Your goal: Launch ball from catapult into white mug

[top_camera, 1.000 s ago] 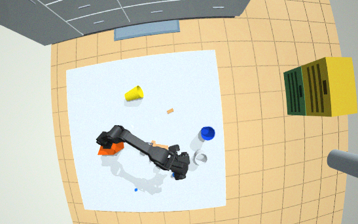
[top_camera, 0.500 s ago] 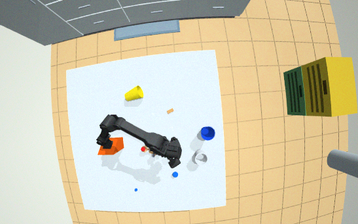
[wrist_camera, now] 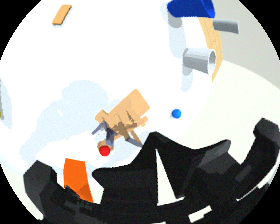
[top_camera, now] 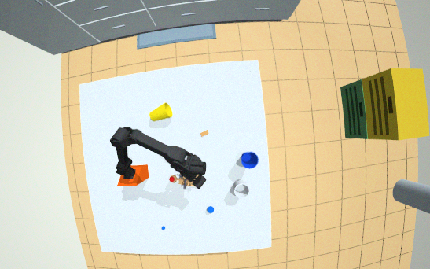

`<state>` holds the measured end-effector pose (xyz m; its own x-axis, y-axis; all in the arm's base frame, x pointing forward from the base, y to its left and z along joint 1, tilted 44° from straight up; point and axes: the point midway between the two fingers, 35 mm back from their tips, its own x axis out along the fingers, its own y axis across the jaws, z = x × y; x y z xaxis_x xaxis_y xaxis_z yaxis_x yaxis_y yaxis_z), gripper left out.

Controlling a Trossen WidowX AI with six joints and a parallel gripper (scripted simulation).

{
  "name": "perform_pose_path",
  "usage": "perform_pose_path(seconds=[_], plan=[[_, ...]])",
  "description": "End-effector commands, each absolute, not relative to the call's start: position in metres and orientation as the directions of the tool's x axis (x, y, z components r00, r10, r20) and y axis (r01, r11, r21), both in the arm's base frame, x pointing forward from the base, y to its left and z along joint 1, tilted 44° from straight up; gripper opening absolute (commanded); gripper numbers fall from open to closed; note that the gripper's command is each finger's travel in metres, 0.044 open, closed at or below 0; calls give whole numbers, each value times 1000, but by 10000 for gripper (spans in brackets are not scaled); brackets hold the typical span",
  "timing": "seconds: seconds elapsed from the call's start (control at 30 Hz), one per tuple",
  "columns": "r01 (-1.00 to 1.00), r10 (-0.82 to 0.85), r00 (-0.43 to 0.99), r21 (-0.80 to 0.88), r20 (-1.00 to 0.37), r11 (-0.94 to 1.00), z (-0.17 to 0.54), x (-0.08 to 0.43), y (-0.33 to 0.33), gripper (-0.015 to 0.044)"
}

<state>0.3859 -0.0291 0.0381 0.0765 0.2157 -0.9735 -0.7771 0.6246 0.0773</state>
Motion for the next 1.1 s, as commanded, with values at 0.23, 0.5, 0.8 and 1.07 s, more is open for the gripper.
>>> perform_pose_path(seconds=[0.23,0.5,0.8,1.07], plan=[[-931,98,-57,88,-994,355,35,317,-10,0],[-982,1,-134,133,-991,131,33,267,-3,0],[-984,-8,-140,138,-990,112,31,263,-1,0],[-984,-7,-139,138,-990,112,21,265,8,0]])
